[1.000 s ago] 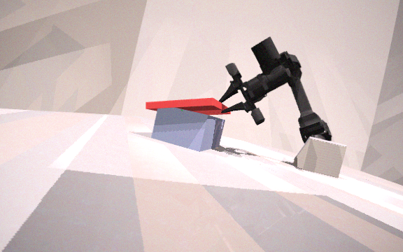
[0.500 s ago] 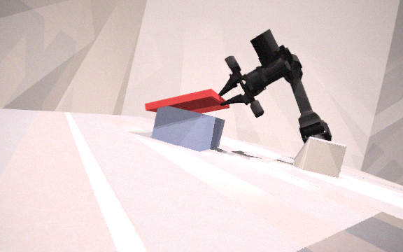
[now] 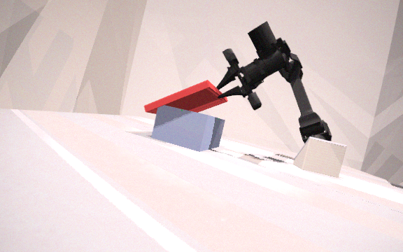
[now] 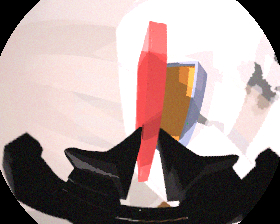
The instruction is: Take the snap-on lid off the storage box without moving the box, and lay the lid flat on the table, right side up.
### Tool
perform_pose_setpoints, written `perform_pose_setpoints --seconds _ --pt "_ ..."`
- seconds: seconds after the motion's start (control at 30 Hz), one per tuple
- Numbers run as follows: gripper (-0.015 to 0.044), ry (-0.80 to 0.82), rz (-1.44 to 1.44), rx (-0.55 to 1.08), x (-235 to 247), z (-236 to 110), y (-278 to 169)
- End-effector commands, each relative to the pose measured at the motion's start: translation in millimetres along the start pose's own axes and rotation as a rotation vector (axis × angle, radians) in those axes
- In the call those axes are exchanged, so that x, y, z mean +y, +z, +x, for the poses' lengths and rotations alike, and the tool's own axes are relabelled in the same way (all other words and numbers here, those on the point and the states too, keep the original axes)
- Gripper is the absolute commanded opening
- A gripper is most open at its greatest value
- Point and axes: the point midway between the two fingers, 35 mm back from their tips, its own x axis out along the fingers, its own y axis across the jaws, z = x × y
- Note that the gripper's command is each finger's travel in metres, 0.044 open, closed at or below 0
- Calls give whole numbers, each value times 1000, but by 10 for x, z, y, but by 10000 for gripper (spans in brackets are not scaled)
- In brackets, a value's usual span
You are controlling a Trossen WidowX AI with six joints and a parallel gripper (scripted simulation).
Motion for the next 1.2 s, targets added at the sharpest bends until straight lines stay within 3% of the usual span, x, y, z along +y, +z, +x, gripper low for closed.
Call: perform_pose_setpoints --seconds 0.0,1.17 --pt "0 7 11 2 117 -26 5" --pt "0 6 11 3 584 -181 10"
